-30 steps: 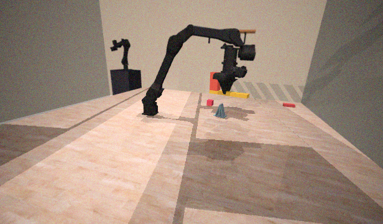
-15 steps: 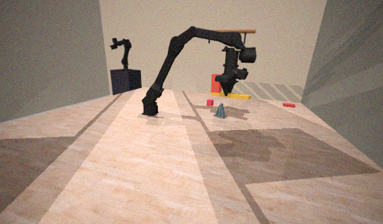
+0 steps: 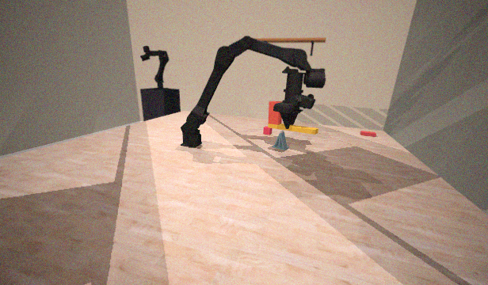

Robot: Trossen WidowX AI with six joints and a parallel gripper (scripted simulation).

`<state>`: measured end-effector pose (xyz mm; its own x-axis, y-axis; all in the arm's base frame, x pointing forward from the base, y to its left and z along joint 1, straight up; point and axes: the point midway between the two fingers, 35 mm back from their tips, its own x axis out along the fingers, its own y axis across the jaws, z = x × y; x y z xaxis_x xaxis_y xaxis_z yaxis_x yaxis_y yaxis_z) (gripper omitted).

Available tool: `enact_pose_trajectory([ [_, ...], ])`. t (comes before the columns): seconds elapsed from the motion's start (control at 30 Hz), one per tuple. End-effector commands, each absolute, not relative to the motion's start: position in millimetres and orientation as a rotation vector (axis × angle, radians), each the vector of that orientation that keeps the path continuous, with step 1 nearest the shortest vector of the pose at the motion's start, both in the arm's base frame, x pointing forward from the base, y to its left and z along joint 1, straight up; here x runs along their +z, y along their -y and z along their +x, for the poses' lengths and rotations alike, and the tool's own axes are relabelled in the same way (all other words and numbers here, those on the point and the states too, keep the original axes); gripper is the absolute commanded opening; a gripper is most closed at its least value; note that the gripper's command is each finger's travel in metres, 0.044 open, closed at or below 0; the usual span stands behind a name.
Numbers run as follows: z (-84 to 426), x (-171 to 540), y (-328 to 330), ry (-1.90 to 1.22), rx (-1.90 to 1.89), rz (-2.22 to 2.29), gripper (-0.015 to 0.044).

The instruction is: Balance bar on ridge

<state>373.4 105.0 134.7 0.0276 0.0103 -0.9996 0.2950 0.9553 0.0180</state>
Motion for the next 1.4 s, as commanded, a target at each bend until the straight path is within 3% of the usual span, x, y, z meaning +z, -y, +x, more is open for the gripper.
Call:
enact_pose_trajectory([
  [0.0, 373.3, 130.9, -104.8, -1.525, -0.22, 0.243, 0.0],
  [1.37, 373.4, 125.6, -104.9, -1.525, -0.22, 0.243, 0.0],
])
